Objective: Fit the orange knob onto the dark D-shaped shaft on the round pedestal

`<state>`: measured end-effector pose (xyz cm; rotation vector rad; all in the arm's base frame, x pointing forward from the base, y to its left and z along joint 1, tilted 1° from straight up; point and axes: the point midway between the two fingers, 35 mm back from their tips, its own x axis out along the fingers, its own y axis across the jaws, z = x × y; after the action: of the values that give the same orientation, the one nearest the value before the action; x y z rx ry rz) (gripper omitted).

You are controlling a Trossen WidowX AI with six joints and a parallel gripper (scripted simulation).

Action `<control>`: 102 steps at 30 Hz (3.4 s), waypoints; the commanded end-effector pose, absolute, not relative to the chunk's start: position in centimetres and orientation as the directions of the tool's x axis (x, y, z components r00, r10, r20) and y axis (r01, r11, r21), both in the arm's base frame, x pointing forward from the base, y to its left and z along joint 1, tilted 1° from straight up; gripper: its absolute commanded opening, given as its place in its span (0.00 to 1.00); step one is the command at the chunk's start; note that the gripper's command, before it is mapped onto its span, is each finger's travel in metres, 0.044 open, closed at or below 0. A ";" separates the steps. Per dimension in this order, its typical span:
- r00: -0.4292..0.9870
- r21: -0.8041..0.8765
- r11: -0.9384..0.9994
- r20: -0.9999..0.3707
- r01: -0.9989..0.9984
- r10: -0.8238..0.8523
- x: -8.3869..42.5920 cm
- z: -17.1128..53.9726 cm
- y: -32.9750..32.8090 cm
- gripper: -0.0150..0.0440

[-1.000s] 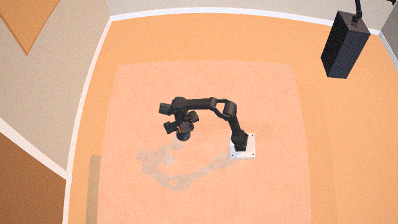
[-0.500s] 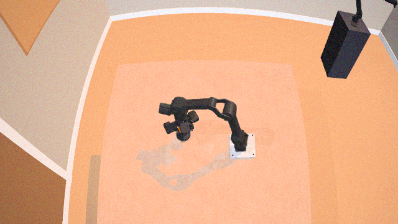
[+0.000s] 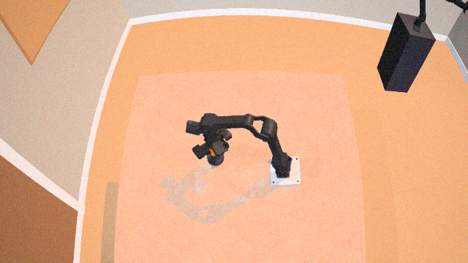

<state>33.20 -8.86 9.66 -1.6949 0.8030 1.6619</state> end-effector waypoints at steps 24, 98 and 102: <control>0.027 -0.020 -0.635 -1.000 -0.772 -0.002 32.7 9.5 -8.8 0.25; 0.027 -0.016 -0.782 -1.000 -0.624 -0.002 32.9 9.3 -8.8 0.25; 0.027 -0.016 -0.782 -1.000 -0.624 -0.002 33.0 9.4 -8.9 0.25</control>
<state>32.84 -8.79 9.31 -1.8481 0.6354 1.8029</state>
